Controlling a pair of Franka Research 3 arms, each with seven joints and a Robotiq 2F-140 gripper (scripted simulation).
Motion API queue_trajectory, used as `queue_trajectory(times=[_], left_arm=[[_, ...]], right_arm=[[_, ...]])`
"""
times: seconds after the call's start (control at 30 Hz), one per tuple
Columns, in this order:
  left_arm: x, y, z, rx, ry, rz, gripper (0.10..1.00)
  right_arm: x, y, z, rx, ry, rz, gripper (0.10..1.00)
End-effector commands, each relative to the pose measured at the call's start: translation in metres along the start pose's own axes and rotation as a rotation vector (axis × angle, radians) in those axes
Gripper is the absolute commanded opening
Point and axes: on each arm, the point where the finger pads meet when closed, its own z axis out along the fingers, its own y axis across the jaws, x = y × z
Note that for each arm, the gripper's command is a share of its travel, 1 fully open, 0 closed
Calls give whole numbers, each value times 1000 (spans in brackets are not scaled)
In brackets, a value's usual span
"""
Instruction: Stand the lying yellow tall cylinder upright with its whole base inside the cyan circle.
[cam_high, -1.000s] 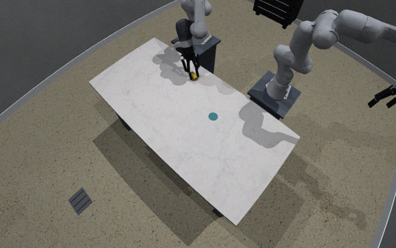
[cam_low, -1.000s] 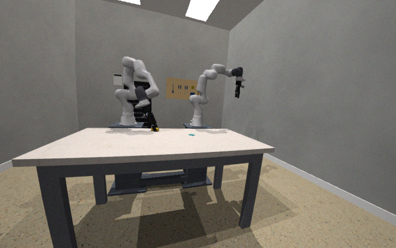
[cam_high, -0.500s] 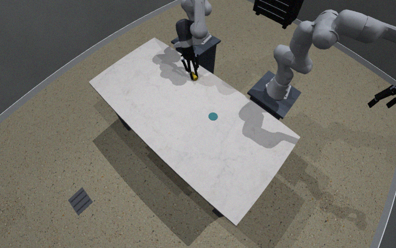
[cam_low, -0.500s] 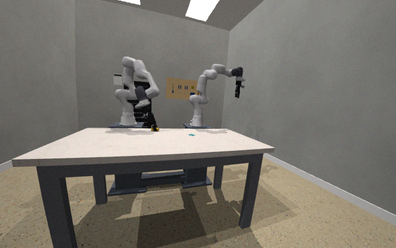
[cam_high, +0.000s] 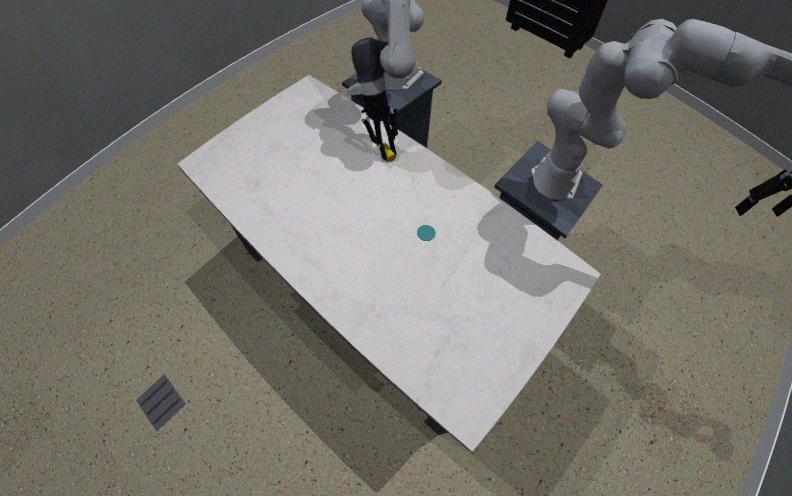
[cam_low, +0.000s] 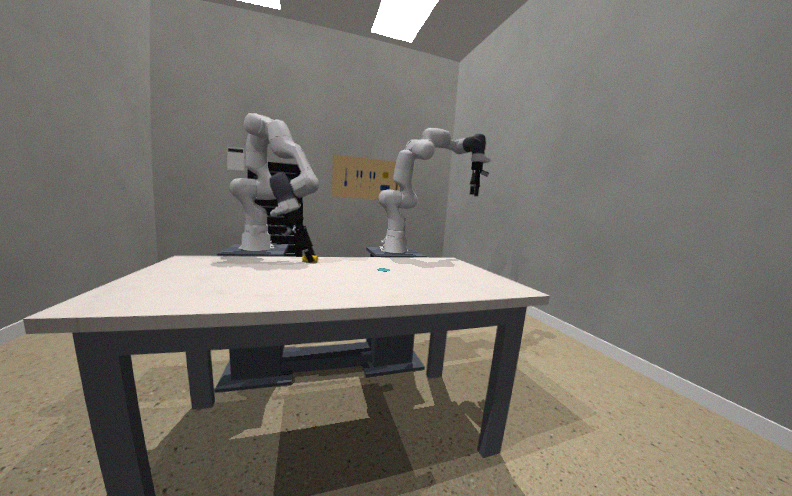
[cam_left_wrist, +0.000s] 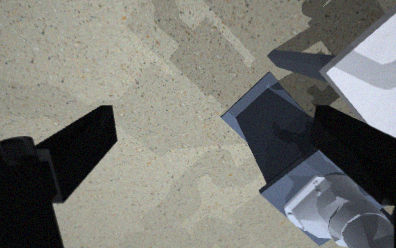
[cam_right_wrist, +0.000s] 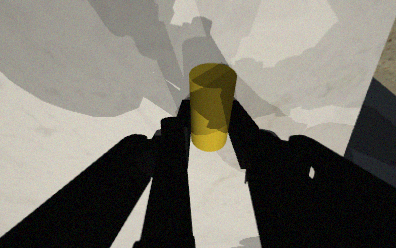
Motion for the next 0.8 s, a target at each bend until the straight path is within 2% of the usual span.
queue_trajectory(times=[0.0, 0.37, 0.77], left_arm=[[0, 0, 0, 0, 0, 0, 1000], [0, 0, 0, 0, 0, 0, 1000], [0, 0, 0, 0, 0, 0, 1000]], right_arm=[[0, 0, 0, 0, -1, -3, 99], [-1, 0, -2, 0, -1, -3, 99], [-12, 0, -25, 0, -1, -3, 99]])
